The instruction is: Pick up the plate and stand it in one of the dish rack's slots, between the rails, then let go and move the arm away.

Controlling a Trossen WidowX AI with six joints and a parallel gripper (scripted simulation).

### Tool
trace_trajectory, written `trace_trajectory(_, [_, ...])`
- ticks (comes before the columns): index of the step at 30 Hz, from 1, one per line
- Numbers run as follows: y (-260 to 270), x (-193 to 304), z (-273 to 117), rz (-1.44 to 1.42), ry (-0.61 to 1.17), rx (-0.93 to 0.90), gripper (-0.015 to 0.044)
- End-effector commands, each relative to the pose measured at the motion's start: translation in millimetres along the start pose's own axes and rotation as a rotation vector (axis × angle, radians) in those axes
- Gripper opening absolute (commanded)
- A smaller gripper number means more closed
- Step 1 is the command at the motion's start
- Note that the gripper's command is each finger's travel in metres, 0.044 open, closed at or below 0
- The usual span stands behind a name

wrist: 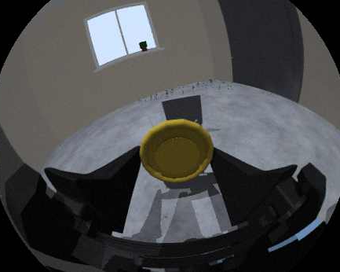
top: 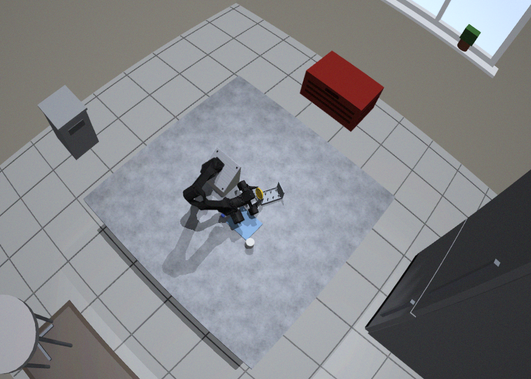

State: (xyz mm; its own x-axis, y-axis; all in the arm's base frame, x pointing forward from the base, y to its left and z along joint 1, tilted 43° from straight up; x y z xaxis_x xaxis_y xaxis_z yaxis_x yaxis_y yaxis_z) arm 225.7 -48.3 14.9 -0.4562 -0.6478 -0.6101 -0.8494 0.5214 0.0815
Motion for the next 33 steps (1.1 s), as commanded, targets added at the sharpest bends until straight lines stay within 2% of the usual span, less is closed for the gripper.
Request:
trace_trajectory(1, [3, 8, -5, -0.114, -0.071, 0.037, 0.0000])
trace_trajectory(7, [5, 17, -11, -0.250, -0.139, 0.099, 0.0000])
trace_trajectory(18, [5, 17, -11, -0.254, -0.141, 0.101, 0.0000])
trace_trajectory(33, [3, 10, 14, -0.250, -0.136, 0.099, 0.0000])
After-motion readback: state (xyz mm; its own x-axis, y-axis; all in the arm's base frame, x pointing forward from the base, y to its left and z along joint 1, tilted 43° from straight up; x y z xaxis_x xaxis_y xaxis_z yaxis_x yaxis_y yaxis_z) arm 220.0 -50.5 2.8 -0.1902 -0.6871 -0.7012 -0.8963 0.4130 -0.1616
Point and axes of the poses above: the point midway between the two fingers, 35 mm back from their tips, its own z axis out along the fingers, its own y axis across the jaws, x = y × z, the point moved 10 cm from there along -z, back along the fingers, and after that the axes turned 13 degrees about z, right-handed, at the moved point
